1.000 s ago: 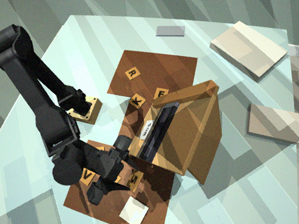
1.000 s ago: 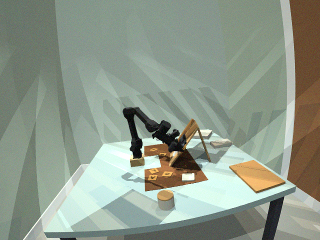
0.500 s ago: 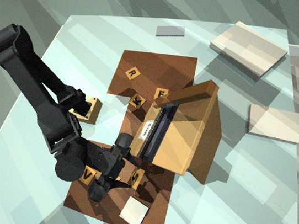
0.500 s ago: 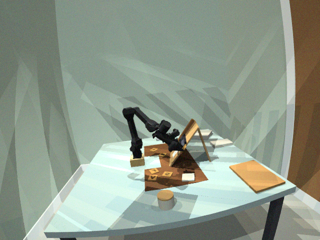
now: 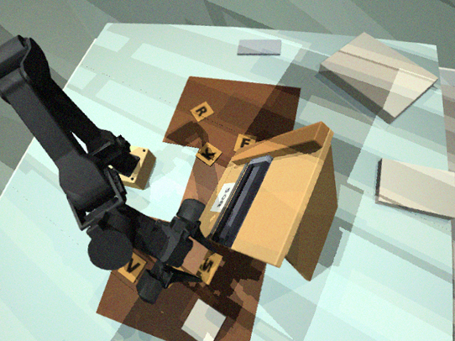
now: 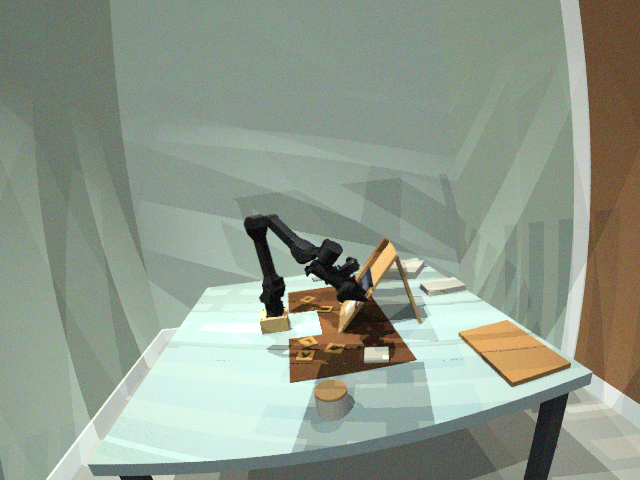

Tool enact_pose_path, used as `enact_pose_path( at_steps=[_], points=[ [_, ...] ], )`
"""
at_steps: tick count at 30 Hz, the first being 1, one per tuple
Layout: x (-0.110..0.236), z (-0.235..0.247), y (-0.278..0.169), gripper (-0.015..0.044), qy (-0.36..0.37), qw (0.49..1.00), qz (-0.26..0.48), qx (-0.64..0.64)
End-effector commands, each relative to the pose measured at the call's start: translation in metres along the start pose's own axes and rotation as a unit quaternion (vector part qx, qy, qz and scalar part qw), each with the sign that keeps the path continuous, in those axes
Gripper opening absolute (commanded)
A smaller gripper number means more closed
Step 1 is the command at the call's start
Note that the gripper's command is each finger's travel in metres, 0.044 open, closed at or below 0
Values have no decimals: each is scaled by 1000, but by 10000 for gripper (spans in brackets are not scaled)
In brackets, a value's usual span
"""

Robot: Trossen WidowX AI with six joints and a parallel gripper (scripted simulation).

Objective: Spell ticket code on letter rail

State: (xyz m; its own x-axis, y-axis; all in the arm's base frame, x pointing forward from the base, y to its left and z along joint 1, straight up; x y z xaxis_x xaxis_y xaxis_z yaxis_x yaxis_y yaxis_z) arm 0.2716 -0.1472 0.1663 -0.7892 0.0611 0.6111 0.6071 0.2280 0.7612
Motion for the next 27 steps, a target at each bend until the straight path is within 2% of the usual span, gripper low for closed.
enact_pose_path(
  at_steps=[1,27],
  points=[
    [0,3,0,0,0,1000,0,-2],
    [0,16,4,0,0,1000,0,-2]
  ],
)
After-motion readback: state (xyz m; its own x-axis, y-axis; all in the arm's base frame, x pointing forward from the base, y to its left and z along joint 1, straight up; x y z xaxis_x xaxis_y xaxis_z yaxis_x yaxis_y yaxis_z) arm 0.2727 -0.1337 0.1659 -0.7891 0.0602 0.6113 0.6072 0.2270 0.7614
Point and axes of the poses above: the point midway between the two fingers, 35 mm back from their tips, its own x axis back along the fingers, its own z axis across the jaws, y = z × x, the point moved 7 cm from there along x, back along the fingers, and after that the axes turned 15 degrees about x, right-handed, at the moved point
